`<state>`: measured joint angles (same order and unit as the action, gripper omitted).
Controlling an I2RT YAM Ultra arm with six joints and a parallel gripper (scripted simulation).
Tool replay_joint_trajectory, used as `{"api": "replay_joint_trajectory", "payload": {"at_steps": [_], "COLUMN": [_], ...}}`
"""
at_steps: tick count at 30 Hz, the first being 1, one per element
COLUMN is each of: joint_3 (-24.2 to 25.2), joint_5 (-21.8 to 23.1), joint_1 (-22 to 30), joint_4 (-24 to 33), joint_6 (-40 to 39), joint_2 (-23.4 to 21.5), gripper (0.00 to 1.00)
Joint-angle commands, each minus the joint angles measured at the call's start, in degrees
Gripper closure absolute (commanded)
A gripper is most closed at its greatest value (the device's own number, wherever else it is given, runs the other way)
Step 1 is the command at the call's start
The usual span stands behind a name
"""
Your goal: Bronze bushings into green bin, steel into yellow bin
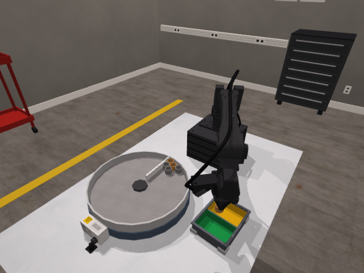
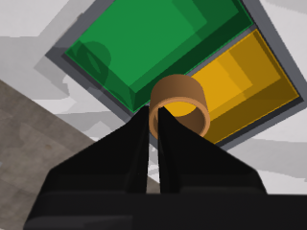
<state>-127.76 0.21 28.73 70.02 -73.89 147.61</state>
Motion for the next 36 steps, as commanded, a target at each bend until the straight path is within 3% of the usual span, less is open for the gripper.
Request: {"api": "replay_joint_trajectory", "payload": {"at_steps": [1, 36], "joint_3": [-1.83, -2.12], "joint_5": [-0.74, -0.73], "joint_1": [0.35, 0.44], "joint_4": [0.75, 0.9], "joint_6": [-0.4, -0.62], "joint_2": [-0.12, -0.89], "gripper": [1.0, 1.0]}}
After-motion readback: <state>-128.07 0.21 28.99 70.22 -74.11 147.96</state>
